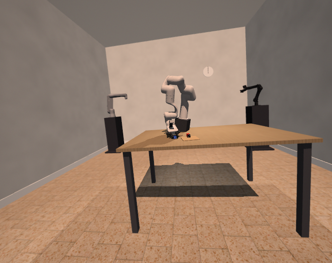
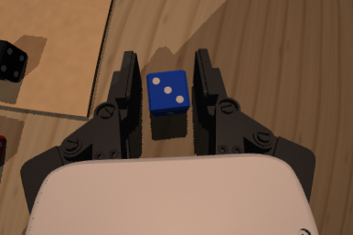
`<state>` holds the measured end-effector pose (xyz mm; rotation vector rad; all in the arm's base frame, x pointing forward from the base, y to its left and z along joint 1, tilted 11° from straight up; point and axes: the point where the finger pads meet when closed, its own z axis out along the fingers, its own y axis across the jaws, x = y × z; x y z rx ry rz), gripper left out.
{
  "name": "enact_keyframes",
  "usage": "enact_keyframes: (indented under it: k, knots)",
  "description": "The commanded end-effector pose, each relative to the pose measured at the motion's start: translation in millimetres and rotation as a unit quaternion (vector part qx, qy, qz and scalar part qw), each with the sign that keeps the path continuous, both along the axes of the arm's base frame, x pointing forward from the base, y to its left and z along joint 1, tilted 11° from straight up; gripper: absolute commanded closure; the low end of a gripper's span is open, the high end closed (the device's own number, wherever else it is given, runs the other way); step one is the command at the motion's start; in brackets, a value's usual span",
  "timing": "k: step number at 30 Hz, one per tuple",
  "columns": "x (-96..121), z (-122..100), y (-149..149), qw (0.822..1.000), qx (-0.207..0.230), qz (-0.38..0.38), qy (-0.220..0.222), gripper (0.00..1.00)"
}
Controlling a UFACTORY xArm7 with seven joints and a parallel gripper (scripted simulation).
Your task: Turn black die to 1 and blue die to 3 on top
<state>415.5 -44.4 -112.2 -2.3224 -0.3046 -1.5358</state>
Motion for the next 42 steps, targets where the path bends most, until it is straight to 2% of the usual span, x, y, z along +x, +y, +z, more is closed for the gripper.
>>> enact_keyframes:
  k: [1, 17, 29, 42]
  knots:
    - [0.7, 0.7, -0.9, 1.000, -0.001, 0.000, -0.001, 0.58]
    - [-0.9, 1.4, -1.6, 1.000, -0.001, 0.000, -0.001, 0.58]
    - [-33.5, 15.1, -16.7, 1.000, -0.001, 0.000, -0.001, 0.58]
    - [-41.8, 19.6, -20.7, 1.000, -0.001, 0.000, -0.001, 0.58]
